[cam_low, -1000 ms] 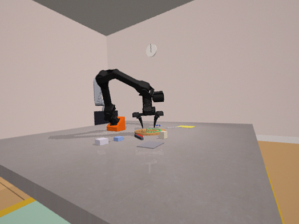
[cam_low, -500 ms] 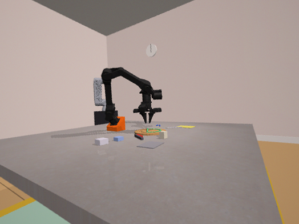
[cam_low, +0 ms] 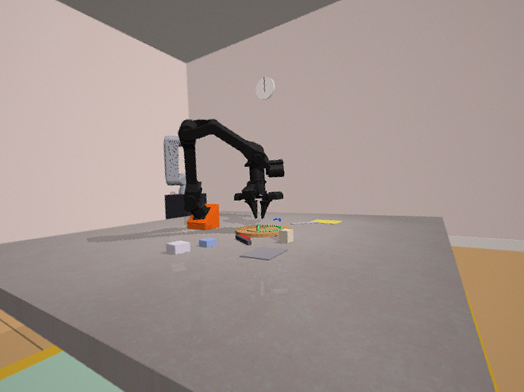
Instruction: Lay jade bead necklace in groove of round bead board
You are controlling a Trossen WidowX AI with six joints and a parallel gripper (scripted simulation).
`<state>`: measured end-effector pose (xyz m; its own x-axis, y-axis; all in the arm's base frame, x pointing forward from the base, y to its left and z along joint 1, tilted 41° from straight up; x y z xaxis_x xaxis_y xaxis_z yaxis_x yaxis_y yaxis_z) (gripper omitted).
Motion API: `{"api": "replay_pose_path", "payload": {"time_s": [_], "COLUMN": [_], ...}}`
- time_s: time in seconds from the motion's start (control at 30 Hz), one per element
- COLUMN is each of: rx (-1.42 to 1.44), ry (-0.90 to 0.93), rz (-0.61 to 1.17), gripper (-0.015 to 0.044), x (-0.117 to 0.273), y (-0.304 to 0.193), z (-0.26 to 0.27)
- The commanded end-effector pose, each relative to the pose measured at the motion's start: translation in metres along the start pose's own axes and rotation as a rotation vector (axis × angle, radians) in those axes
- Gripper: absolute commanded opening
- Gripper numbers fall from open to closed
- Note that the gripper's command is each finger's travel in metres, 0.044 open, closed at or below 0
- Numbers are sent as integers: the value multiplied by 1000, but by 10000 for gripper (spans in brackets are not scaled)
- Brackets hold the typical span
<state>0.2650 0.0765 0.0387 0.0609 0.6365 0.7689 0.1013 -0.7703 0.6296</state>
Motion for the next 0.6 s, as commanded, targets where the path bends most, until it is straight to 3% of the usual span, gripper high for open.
{"api": "replay_pose_path", "payload": {"time_s": [0.0, 0.57], "rx": [7, 11], "ry": [-3, -9], "rz": [-5, -11], "gripper": [120, 120], "x": [-6, -29], "y": [0, 0], "z": [-1, -4]}}
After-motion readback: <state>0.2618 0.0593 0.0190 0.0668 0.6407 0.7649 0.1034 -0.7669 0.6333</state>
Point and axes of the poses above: the point midway between the two fingers, 35 mm back from their tips, its own x axis back along the fingers, its own z axis across the jaws, y = z × x, the point moved 8 cm from there along x, back along the fingers, and after that the axes turned 4 degrees about x, right-handed, at the moved point
